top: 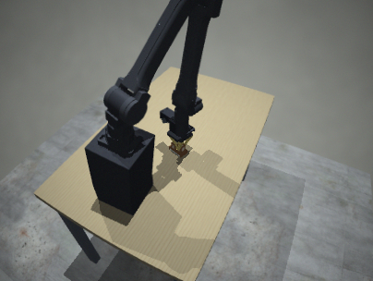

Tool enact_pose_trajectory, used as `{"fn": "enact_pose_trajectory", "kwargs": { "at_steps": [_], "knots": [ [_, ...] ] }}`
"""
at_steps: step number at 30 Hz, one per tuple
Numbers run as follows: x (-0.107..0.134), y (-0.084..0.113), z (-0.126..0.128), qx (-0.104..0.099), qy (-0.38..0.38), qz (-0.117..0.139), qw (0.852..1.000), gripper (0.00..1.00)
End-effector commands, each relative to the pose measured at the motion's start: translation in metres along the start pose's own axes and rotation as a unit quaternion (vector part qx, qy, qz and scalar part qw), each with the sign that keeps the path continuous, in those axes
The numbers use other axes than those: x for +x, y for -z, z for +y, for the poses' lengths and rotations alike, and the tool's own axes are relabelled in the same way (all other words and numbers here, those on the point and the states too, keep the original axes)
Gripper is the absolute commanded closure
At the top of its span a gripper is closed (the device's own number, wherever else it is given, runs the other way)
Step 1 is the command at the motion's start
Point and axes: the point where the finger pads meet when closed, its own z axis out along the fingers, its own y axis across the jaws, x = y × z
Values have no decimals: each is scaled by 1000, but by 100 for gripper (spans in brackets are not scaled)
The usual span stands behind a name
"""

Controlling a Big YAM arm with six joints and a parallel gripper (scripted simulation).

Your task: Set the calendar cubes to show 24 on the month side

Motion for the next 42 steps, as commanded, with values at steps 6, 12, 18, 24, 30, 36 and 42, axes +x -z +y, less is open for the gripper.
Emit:
{"fn": "enact_pose_trajectory", "kwargs": {
  "at_steps": [6, 12, 18, 24, 30, 36, 42],
  "knots": [
    [1, -1, -8, 11, 4, -3, 1000, 75],
    [1, 4, -15, 19, 3, -3, 1000, 75],
    [1, 4, -15, 19, 3, -3, 1000, 75],
    [1, 4, -15, 19, 3, -3, 1000, 75],
    [1, 4, -15, 19, 3, -3, 1000, 75],
    [1, 4, -14, 14, 4, -3, 1000, 75],
    [1, 5, -13, 11, 4, -3, 1000, 75]
  ]
}}
